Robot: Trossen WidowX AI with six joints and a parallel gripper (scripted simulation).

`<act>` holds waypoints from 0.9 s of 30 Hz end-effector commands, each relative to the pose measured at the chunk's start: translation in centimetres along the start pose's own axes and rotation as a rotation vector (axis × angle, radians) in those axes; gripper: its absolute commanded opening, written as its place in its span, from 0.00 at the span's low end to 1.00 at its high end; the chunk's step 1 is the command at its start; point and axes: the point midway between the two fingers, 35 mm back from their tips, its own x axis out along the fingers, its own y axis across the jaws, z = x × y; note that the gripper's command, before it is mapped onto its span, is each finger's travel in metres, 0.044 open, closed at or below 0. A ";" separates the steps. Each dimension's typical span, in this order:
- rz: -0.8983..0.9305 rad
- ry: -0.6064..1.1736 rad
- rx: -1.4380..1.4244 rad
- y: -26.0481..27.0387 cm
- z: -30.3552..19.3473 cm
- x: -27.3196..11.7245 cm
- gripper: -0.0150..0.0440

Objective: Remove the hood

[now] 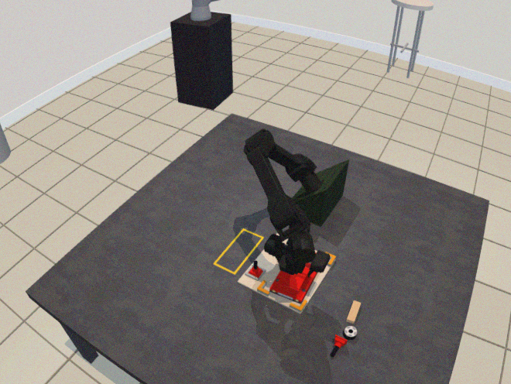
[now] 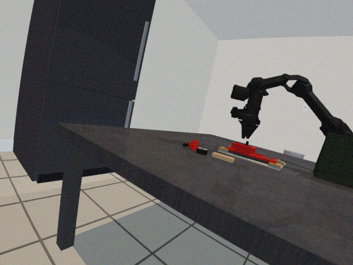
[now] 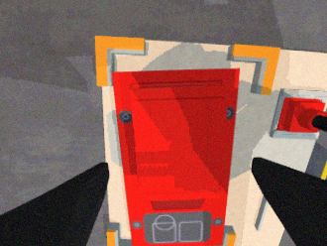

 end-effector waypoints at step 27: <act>-0.007 0.003 -0.007 -0.2 -0.2 2.1 1.00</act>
